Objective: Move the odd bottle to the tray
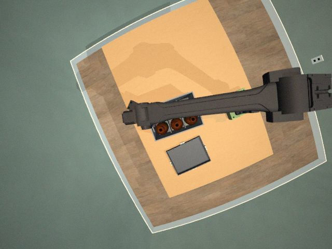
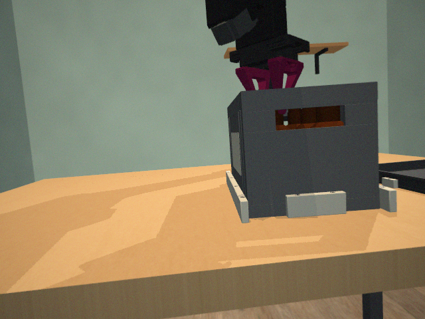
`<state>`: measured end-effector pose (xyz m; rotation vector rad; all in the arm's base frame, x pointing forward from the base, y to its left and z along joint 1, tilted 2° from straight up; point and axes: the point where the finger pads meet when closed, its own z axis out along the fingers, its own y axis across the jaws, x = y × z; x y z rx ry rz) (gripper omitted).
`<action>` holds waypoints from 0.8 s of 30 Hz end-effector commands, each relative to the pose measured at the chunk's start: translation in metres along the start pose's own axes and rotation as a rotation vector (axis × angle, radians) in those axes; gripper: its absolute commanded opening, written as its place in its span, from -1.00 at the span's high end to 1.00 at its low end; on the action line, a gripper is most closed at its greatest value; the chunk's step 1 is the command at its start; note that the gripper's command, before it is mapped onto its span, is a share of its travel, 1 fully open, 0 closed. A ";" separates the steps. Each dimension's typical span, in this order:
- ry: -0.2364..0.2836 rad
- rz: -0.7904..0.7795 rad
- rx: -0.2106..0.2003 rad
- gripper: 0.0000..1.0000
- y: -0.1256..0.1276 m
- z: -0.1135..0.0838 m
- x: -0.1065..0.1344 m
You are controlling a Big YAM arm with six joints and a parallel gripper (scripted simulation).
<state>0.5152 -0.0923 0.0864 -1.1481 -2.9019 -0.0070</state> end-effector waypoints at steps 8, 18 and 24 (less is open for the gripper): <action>0.007 -0.005 0.005 -0.21 0.001 0.006 0.004; 0.007 -0.005 0.005 -0.21 0.001 0.006 0.004; 0.007 -0.005 0.005 -0.21 0.001 0.006 0.004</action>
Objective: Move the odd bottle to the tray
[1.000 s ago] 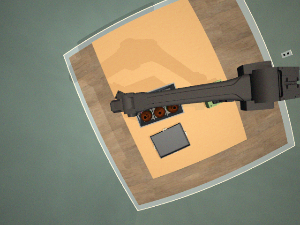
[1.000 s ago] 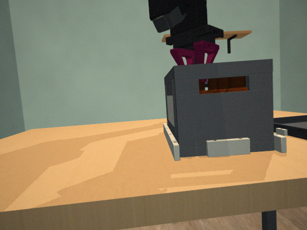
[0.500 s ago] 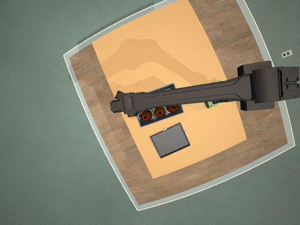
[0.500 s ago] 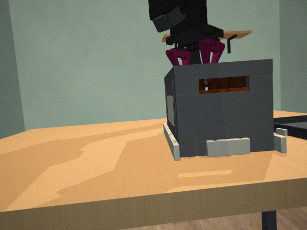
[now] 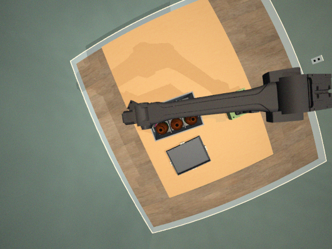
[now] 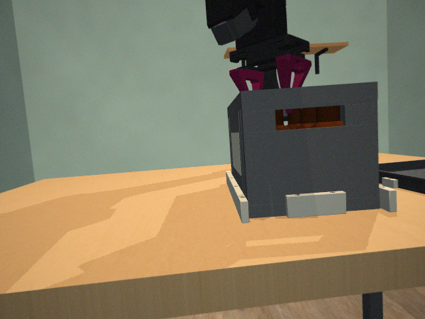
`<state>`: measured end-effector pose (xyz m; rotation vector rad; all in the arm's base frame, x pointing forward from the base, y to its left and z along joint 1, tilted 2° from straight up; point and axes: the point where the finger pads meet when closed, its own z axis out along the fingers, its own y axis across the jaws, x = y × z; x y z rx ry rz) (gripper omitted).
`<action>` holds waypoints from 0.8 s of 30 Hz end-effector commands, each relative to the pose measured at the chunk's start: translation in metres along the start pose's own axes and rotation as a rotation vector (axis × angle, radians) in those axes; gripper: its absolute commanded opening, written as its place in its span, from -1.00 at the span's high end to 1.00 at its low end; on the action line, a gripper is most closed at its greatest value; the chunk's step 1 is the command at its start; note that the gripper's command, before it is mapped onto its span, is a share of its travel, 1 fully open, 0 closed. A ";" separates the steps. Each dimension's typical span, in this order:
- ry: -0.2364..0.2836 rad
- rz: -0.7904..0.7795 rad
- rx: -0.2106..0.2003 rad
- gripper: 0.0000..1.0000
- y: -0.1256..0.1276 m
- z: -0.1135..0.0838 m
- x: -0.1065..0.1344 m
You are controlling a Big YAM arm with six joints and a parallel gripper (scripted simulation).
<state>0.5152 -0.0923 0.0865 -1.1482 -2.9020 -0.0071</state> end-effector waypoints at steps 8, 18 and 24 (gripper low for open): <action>0.007 -0.005 0.005 -0.21 0.001 0.006 0.004; 0.010 -0.005 0.007 -0.21 -0.001 0.001 0.006; -0.054 -0.006 -0.035 -0.21 0.010 -0.040 -0.011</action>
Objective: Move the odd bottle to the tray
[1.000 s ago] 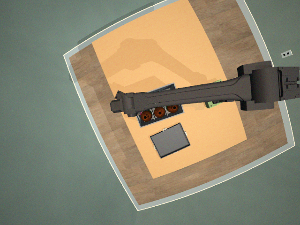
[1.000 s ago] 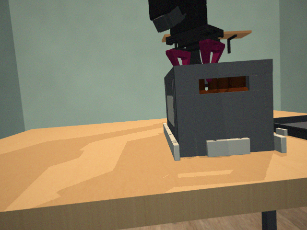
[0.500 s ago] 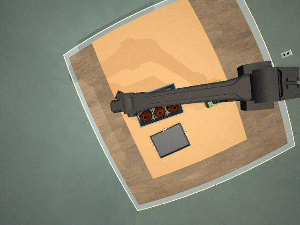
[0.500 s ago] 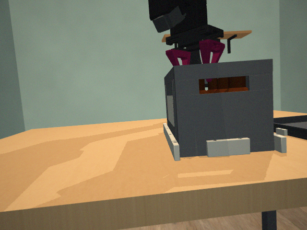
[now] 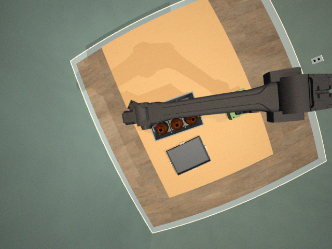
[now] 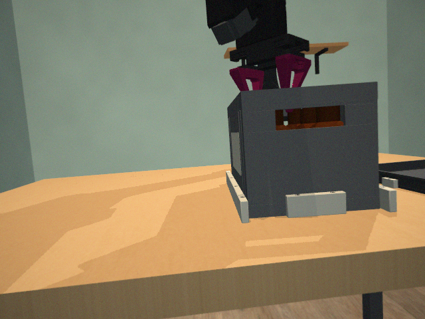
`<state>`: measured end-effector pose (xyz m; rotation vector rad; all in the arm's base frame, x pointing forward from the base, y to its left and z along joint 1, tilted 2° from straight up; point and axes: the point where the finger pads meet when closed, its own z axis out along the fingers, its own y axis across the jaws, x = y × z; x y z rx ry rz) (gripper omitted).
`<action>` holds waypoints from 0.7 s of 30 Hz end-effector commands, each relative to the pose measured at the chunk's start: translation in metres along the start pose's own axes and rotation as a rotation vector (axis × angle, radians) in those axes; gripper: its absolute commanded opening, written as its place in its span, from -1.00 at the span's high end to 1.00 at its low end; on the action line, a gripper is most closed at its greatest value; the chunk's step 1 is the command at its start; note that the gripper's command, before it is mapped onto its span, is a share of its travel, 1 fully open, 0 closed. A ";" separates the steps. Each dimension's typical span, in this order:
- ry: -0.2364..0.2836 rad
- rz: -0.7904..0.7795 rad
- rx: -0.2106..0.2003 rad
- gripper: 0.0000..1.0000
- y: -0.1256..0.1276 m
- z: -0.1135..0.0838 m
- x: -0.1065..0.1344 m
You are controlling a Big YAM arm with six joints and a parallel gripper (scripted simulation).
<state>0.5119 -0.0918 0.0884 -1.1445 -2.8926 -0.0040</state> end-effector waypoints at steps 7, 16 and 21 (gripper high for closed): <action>-0.063 -0.006 -0.041 -0.21 0.011 -0.053 -0.014; -0.051 -0.006 -0.033 -0.21 0.009 -0.079 -0.013; -0.029 -0.006 -0.019 -0.21 0.010 -0.075 -0.014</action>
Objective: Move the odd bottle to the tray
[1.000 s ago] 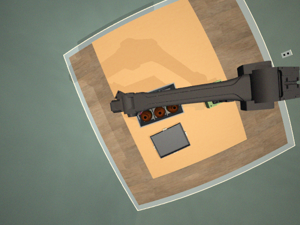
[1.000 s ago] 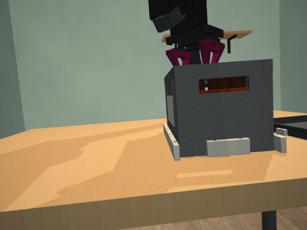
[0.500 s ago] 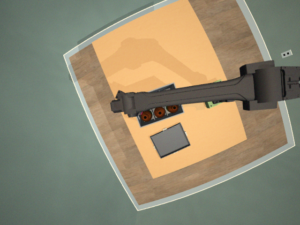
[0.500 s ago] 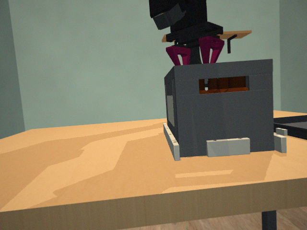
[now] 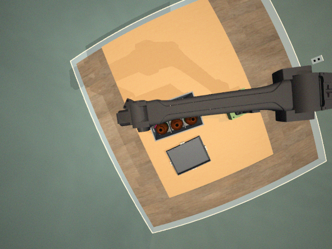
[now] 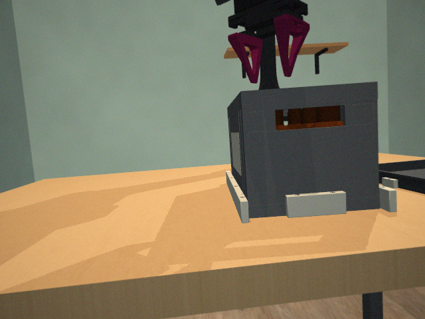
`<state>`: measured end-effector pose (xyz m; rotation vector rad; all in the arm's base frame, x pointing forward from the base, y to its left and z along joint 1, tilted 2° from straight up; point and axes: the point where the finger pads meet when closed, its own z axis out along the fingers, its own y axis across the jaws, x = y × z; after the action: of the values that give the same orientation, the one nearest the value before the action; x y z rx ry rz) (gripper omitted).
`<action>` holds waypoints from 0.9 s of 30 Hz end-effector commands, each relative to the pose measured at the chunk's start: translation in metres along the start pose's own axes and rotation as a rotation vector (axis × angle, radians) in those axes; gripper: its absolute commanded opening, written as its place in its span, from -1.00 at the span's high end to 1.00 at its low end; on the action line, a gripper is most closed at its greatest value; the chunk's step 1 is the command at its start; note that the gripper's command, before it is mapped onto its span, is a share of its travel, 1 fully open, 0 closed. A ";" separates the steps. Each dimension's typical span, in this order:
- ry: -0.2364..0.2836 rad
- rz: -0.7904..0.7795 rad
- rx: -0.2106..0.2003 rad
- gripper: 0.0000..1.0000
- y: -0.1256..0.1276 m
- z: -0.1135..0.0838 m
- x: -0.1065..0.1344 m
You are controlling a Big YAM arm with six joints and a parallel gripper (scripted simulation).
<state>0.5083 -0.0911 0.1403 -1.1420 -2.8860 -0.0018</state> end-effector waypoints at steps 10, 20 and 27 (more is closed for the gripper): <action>-0.054 -0.006 -0.034 -0.21 0.010 -0.055 -0.017; -0.057 -0.006 -0.037 1.00 0.010 -0.057 -0.017; -0.057 -0.006 -0.037 1.00 0.010 -0.057 -0.017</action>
<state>0.5080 -0.0910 0.1623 -1.1379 -2.8756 0.0017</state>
